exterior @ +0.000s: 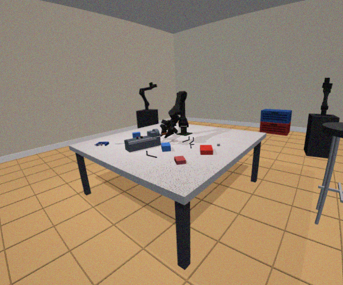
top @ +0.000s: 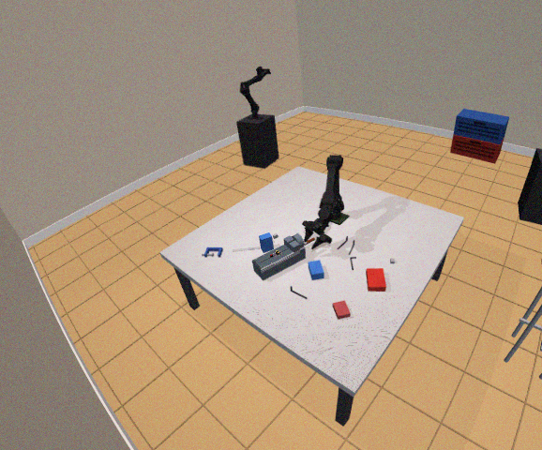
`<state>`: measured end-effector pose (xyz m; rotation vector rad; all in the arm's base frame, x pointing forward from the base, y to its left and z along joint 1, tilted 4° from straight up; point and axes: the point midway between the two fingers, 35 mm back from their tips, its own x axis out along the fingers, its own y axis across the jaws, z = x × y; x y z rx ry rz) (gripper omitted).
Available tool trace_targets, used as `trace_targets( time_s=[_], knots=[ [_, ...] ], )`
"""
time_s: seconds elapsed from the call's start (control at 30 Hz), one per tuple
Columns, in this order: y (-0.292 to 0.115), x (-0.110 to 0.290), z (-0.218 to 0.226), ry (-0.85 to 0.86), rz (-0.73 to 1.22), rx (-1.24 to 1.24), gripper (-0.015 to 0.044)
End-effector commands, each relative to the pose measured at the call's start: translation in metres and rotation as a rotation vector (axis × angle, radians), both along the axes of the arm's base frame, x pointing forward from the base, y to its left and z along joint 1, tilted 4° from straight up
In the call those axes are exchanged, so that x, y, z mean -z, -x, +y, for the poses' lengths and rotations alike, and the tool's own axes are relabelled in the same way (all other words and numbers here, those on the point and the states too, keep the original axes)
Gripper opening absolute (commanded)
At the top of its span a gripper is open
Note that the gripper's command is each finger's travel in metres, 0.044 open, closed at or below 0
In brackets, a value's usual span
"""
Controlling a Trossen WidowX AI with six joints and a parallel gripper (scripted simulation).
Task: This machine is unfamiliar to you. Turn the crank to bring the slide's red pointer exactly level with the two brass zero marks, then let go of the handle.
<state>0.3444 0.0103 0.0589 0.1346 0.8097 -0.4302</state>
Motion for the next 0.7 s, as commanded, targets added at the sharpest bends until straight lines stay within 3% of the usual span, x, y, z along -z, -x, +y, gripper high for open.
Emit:
trace_targets(
  time_s=[0.0,0.07,0.67],
  knots=[
    [0.0,0.0,0.0,0.001,0.0,0.0,0.0394],
    [0.0,0.0,0.0,0.001,0.0,0.0,0.044],
    [-0.006,-0.071,0.003,0.001,0.003,-0.001,0.044]
  ],
)
